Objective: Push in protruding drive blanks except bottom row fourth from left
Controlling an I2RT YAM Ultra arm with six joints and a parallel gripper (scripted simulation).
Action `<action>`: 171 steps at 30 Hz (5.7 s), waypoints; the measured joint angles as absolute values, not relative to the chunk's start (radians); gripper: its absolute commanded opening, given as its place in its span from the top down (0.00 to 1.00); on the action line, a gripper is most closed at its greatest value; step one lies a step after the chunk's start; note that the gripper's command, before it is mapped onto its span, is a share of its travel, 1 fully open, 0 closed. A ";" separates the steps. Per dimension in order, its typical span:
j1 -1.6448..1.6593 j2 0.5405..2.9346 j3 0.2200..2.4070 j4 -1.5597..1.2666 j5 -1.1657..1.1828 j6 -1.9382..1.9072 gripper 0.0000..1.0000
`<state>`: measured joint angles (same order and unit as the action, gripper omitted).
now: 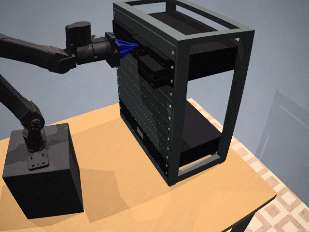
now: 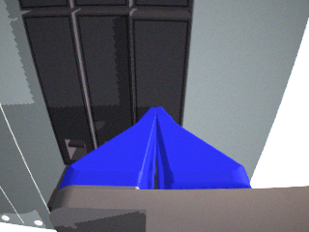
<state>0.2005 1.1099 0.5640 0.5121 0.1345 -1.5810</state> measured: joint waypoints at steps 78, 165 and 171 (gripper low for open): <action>0.196 1.137 0.585 0.512 0.129 -1.581 1.00; 0.285 0.607 0.442 0.155 0.223 -1.581 1.00; 0.230 0.591 0.422 0.155 0.186 -1.581 1.00</action>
<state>0.2302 0.5915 0.4217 0.1555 0.1860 -1.5810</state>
